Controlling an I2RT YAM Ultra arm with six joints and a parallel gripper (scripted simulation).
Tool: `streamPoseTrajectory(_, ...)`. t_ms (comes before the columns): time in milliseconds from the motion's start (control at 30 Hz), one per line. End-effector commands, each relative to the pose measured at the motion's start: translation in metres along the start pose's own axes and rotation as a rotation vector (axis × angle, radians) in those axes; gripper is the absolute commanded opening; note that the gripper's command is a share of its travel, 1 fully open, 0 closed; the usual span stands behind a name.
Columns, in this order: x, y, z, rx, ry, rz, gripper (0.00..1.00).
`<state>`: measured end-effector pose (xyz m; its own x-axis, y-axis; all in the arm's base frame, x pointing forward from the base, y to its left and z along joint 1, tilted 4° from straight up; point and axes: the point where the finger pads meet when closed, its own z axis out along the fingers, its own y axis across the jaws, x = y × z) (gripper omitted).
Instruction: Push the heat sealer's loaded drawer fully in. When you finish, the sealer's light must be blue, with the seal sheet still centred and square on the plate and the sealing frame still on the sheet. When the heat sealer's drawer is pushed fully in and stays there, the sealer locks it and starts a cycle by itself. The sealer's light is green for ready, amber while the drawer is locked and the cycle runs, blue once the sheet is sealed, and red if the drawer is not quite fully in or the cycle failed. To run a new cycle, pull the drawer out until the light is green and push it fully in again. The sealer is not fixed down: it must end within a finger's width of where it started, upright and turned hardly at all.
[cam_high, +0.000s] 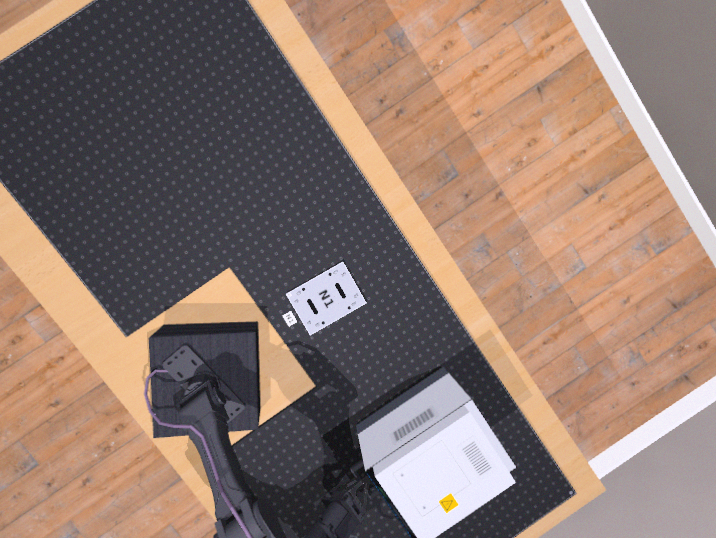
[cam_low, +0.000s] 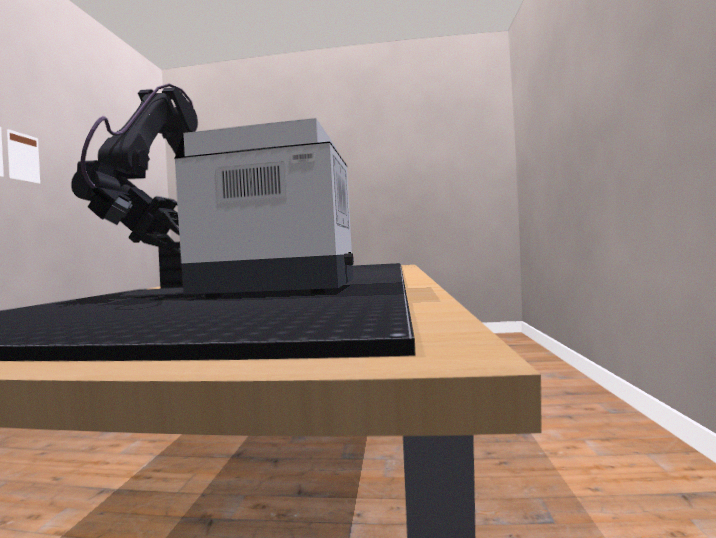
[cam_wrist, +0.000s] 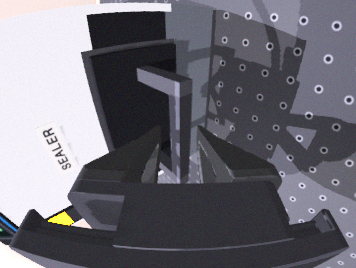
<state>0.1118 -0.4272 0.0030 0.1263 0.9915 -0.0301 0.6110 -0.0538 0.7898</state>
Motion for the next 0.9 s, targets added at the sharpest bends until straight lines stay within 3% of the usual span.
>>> streamPoseTrajectory(0, -0.0063, 0.0062, -0.0008, -0.025, 0.0, -0.016, 0.3)
streamPoseTrajectory(367, -0.0081, -0.0005, -0.0089, -0.024, -0.008, -0.009, 0.3)
streamPoseTrajectory(867, -0.0068, 0.0014, -0.0064, -0.024, -0.002, -0.014, 0.3)
